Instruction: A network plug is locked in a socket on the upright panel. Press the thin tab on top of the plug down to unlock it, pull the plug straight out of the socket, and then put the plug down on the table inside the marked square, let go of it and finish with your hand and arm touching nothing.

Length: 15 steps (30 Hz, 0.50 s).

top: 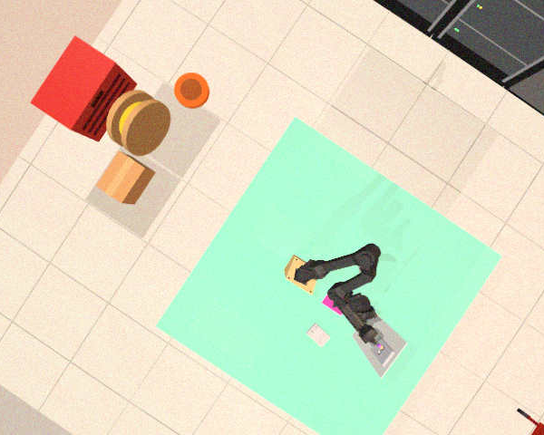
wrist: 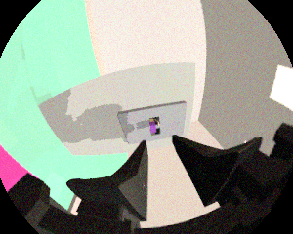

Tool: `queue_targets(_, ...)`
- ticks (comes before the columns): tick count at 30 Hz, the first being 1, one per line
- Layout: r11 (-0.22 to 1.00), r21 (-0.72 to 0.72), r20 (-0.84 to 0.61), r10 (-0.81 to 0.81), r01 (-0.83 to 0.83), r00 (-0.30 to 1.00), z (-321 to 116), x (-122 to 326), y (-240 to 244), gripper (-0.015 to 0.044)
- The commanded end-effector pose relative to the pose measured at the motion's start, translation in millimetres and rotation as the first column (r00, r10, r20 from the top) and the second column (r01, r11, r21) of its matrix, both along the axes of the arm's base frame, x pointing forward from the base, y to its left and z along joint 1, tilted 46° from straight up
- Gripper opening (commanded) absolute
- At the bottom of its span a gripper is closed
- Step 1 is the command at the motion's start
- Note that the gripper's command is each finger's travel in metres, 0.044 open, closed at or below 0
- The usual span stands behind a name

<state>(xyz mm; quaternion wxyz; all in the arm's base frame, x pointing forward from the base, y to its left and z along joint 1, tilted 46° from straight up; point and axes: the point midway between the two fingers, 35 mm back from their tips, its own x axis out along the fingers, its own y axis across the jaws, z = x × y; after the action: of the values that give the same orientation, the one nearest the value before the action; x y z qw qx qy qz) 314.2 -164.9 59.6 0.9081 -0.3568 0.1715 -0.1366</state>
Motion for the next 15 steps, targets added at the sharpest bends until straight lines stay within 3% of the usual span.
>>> queue_targets(1,1.000,0.002,-0.005,-0.005,0.005,1.000,-2,6,-2,0.0156)
queue_targets(15,1.000,0.002,-0.003,-0.005,0.005,1.000,-2,27,-6,0.0156)
